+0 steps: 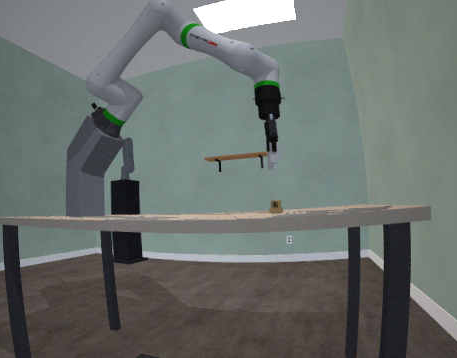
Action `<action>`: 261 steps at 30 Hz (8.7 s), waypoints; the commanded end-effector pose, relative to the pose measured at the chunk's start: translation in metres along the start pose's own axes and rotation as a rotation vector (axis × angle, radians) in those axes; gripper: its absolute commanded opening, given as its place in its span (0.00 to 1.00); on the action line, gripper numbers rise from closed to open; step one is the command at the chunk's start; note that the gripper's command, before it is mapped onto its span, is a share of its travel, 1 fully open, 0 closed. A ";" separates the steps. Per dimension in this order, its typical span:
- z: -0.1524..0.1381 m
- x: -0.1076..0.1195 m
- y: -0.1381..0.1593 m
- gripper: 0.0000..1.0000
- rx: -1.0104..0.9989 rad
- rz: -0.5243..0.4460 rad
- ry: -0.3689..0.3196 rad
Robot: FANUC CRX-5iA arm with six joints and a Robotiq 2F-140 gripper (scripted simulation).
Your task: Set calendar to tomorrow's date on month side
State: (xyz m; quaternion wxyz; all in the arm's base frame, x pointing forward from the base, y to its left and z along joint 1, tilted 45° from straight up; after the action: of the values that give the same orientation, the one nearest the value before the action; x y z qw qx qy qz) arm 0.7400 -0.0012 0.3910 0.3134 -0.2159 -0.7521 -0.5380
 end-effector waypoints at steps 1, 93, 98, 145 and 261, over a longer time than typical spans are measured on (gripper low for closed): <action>0.000 -0.003 0.000 1.00 0.174 -0.004 0.004; 0.001 -0.035 0.002 0.36 1.449 -0.006 0.001; 0.001 -0.039 0.002 0.36 1.450 -0.006 0.001; 0.000 -0.083 0.002 0.36 1.450 -0.006 0.001; 0.000 -0.113 0.002 0.25 1.450 -0.006 0.001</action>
State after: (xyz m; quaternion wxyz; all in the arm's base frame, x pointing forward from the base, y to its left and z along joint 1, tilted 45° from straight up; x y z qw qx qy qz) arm 0.8212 0.0011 0.3125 0.3767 0.0485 -0.9202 0.0948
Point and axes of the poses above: the point where the finger pads meet when closed, its own x axis back along the fingers, its own z axis across the jaws, y = z × x, the point moved 1 cm from there along x, back along the fingers, and after that the axes turned 3 degrees about x, right-handed, at the moved point
